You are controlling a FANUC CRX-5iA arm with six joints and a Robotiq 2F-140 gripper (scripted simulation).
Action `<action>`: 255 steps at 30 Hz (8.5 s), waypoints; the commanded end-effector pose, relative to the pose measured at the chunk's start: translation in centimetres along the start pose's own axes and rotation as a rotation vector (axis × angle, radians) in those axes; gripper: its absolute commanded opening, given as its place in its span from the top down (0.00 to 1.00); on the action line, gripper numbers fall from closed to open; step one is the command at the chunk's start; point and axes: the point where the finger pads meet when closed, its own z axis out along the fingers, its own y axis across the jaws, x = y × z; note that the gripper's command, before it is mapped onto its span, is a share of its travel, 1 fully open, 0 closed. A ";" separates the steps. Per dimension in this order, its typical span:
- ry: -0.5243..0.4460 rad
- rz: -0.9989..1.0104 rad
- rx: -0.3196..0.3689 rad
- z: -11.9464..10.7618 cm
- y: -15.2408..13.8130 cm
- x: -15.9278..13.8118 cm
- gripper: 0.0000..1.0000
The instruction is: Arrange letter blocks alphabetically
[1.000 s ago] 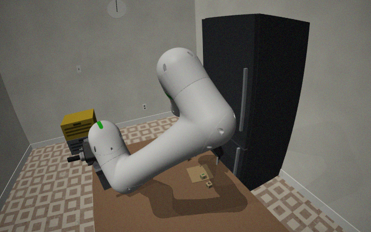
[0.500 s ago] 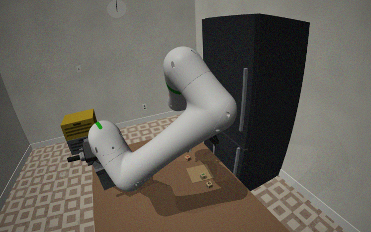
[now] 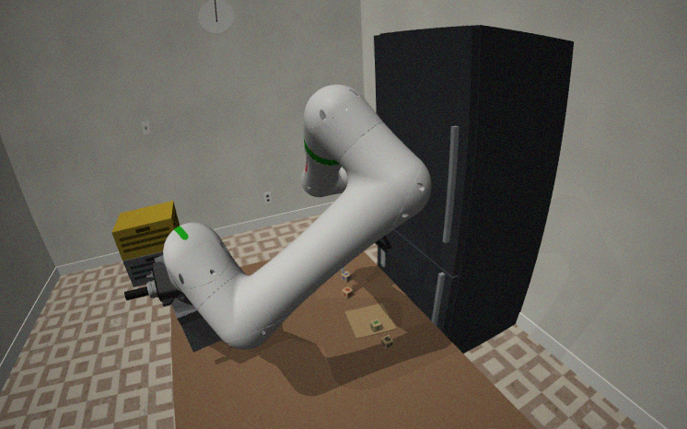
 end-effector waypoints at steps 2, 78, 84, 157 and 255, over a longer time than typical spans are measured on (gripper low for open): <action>0.005 -0.112 -0.010 0.1 0.6 -2.3 0.00; 0.019 -0.527 -0.008 1.9 4.2 -10.1 0.60; 0.019 -0.527 -0.008 2.8 4.2 -10.1 0.60; 0.019 -0.527 -0.008 9.5 4.1 -10.0 0.60; 0.019 -0.527 -0.008 -0.4 4.1 -10.2 0.84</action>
